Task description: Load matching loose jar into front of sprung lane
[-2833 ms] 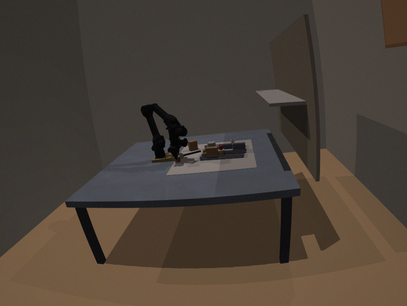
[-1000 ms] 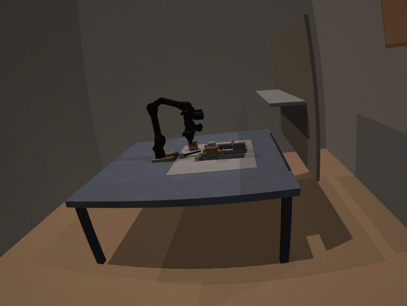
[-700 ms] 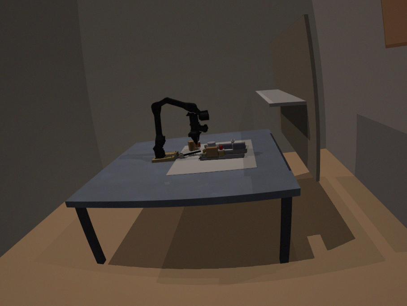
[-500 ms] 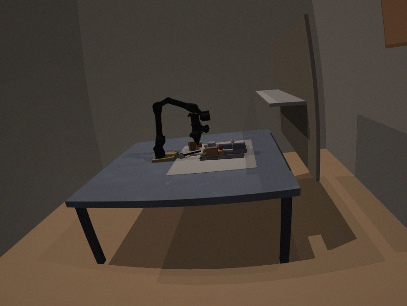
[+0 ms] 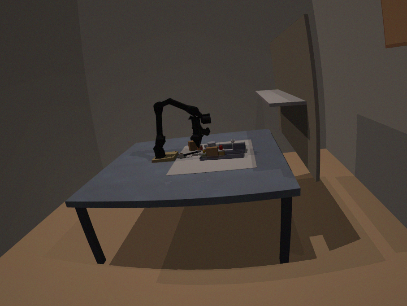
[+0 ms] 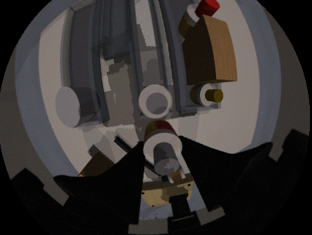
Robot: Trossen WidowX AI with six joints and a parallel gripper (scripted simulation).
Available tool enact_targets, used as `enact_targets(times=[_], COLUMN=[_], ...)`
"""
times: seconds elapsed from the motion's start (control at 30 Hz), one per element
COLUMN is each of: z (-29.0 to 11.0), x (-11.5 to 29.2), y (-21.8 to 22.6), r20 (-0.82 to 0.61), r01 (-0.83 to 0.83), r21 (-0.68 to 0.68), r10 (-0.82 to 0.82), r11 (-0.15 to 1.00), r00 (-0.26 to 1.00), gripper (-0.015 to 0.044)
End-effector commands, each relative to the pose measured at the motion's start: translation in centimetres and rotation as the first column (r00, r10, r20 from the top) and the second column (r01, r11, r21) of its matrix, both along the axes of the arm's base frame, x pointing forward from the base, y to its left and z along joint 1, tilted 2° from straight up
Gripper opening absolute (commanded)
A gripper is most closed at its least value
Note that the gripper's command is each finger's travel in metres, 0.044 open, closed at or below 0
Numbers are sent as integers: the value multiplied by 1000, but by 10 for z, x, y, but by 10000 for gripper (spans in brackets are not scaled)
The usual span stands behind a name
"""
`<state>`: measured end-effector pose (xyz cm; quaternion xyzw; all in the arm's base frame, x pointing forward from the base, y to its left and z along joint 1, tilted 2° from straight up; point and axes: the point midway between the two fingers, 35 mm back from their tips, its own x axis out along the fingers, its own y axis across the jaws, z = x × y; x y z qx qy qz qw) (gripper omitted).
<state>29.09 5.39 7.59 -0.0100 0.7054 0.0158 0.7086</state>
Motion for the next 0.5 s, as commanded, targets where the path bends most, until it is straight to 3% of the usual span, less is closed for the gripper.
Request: enact_targets(times=[0.0,0.47], z=[-2,-2], x=[1,7], y=[1,1], r20=[-3,-3], r01=[3,3], r21=[3,3], r10=[-3,-3], r11=[1000,1000], r00=[1000,1000], gripper=[0,0])
